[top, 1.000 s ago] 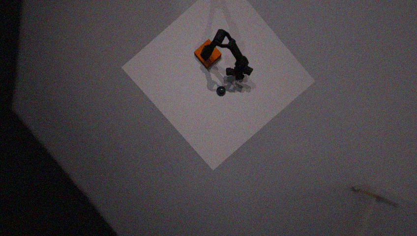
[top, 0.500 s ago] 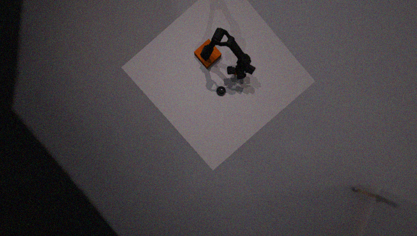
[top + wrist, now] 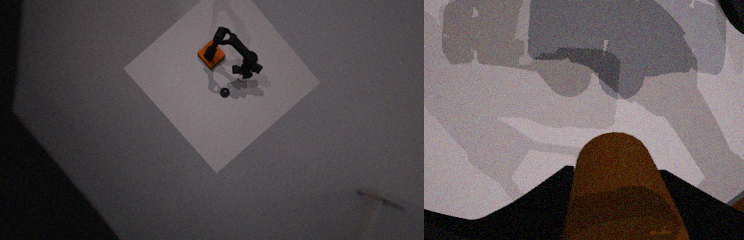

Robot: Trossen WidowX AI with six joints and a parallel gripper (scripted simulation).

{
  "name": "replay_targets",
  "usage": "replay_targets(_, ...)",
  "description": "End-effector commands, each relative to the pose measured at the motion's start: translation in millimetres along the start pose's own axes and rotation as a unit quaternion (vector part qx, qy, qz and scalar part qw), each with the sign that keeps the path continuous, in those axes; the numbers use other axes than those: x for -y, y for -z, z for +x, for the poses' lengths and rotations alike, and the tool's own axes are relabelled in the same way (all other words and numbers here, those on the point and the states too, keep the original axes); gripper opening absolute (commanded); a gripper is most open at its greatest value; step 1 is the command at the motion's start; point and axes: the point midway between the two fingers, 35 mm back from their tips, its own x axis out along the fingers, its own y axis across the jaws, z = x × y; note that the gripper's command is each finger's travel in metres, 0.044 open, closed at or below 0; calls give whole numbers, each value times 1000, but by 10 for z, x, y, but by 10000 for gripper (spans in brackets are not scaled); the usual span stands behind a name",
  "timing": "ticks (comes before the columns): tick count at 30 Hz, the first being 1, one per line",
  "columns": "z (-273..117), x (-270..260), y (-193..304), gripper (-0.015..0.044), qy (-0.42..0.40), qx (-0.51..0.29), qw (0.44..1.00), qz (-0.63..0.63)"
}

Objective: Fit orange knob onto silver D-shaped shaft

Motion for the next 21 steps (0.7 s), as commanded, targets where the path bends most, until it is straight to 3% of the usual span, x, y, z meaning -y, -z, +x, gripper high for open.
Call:
replay_targets(1, -197, -19, -13, 0, -8, 6, 1000, 2)
replay_targets(11, -514, 12, 9, 0, -8, 6, 1000, 2)
replay_targets(21, -524, 46, -21, 0, -8, 6, 1000, 2)
